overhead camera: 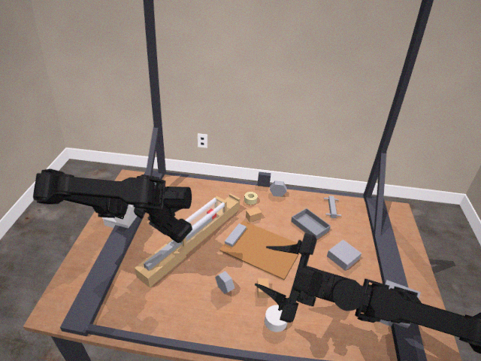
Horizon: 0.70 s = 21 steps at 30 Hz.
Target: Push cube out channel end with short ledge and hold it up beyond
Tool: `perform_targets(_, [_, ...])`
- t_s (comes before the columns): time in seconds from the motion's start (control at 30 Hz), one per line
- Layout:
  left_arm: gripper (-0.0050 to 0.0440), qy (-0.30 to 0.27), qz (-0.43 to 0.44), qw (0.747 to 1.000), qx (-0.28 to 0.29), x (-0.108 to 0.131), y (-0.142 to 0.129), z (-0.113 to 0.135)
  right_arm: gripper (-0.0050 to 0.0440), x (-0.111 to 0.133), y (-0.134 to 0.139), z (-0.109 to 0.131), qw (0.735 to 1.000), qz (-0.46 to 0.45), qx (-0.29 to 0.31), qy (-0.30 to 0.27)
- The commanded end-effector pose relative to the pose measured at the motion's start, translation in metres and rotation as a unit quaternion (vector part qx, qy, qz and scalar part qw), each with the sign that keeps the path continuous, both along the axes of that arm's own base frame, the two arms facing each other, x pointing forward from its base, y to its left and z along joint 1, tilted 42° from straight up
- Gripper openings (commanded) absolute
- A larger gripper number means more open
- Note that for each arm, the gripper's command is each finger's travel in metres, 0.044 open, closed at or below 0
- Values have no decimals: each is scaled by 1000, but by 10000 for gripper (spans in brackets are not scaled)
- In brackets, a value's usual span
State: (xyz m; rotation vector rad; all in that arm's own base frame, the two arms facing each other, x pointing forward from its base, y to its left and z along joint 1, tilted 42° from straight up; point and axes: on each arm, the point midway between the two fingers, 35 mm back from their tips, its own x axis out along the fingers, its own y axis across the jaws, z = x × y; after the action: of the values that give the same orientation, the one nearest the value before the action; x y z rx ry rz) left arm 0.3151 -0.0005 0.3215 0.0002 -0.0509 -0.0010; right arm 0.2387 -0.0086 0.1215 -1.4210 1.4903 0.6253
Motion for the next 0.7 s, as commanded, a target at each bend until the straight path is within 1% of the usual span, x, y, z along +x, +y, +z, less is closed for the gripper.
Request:
perform_targets(0.0, [400, -5, -2, 1000, -2, -1, -1, 5, 0, 2, 0, 3, 1000, -1, 0, -8])
perform_targets(0.13, [400, -5, -2, 1000, -2, -1, -1, 5, 0, 2, 0, 3, 1000, -1, 0, -8])
perform_targets(0.3, [400, -5, -2, 1000, -2, -1, -1, 5, 0, 2, -8, 9, 993, -98, 19, -59])
perform_targets(0.43, [400, -5, -2, 1000, -2, -1, -1, 5, 0, 0, -15, 14, 973, -202, 39, -109])
perform_targets(0.53, [400, -5, -2, 1000, -2, -1, -1, 5, 0, 0, -20, 18, 951, -270, 51, -143])
perform_targets(0.6, [400, -5, -2, 1000, -2, -1, -1, 5, 0, 0, -20, 18, 951, -270, 51, -143])
perform_targets(0.67, [400, -5, -2, 1000, -2, -1, -1, 5, 0, -1, -24, 20, 933, -314, 58, -165])
